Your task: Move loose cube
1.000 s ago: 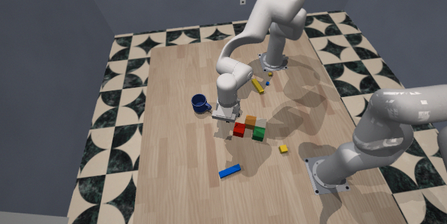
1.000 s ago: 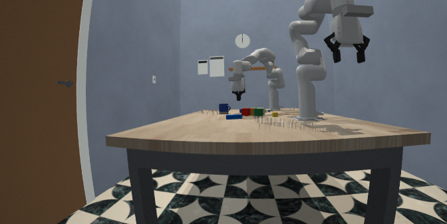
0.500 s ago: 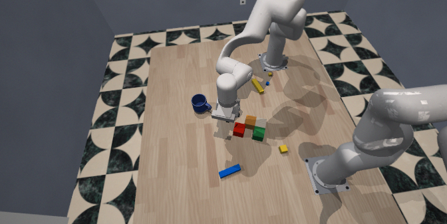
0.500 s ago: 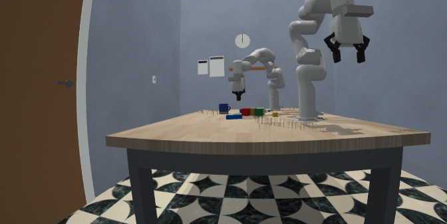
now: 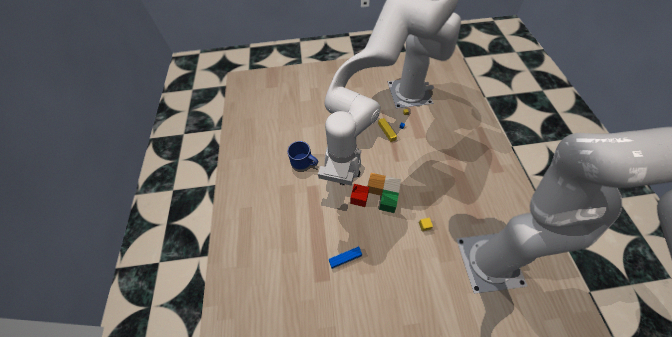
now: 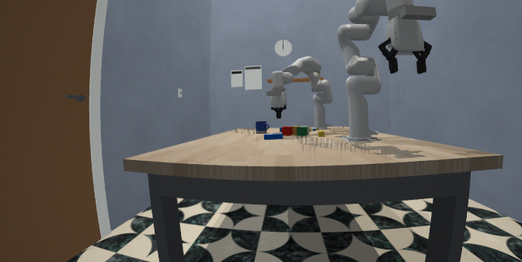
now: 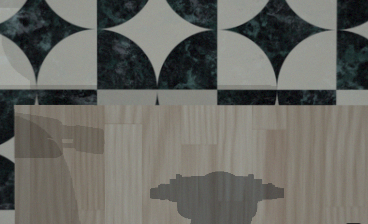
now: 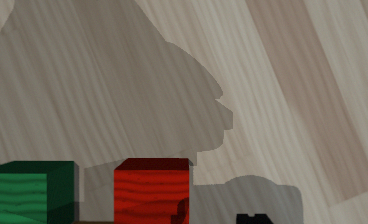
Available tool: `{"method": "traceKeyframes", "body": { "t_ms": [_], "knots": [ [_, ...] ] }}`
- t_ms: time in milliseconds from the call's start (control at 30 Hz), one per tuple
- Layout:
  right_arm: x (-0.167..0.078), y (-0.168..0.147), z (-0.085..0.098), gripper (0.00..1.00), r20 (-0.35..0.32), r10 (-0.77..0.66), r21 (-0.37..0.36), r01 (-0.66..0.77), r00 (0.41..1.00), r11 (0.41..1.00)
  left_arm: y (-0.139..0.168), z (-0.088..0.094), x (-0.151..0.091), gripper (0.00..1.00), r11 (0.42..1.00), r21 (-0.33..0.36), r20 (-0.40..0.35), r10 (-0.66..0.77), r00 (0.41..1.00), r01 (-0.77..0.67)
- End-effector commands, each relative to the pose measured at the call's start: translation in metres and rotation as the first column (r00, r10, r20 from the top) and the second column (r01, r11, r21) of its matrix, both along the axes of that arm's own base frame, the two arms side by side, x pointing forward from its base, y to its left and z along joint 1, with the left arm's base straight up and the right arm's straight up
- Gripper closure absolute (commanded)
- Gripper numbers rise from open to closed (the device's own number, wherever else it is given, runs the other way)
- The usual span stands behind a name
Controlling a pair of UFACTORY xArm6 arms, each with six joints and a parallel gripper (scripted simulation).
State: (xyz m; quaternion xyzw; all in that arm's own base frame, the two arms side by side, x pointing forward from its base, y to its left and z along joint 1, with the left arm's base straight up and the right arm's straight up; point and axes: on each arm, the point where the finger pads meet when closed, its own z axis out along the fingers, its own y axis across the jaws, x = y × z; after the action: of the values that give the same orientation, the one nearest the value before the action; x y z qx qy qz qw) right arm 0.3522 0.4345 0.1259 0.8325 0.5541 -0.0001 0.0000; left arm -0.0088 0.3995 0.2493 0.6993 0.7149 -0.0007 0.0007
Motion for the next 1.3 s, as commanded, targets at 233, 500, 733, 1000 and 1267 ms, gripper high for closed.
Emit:
{"method": "traceKeyframes", "body": {
  "t_ms": [233,500,733,1000,1267],
  "knots": [
    [0.0,0.001,-0.02,1.0,0.002,0.0,0.002,0.0,1.0,1.0,0.0,0.001,0.0,0.0,1.0,0.002,0.0,0.0,1.0,0.0],
    [0.0,0.001,-0.038,1.0,0.002,0.0,0.002,0.0,1.0,1.0,0.0,0.001,0.0,0.0,1.0,0.002,0.0,0.0,1.0,0.0],
    [0.0,0.001,-0.06,1.0,0.002,0.0,0.002,0.0,1.0,1.0,0.0,0.001,0.0,0.0,1.0,0.002,0.0,0.0,1.0,0.0],
    [0.0,0.001,-0.076,1.0,0.002,0.0,0.002,0.0,1.0,1.0,0.0,0.001,0.0,0.0,1.0,0.002,0.0,0.0,1.0,0.0],
    [0.0,0.001,-0.091,1.0,0.002,0.0,0.002,0.0,1.0,1.0,0.0,0.001,0.0,0.0,1.0,0.002,0.0,0.0,1.0,0.0]
  ]
}}
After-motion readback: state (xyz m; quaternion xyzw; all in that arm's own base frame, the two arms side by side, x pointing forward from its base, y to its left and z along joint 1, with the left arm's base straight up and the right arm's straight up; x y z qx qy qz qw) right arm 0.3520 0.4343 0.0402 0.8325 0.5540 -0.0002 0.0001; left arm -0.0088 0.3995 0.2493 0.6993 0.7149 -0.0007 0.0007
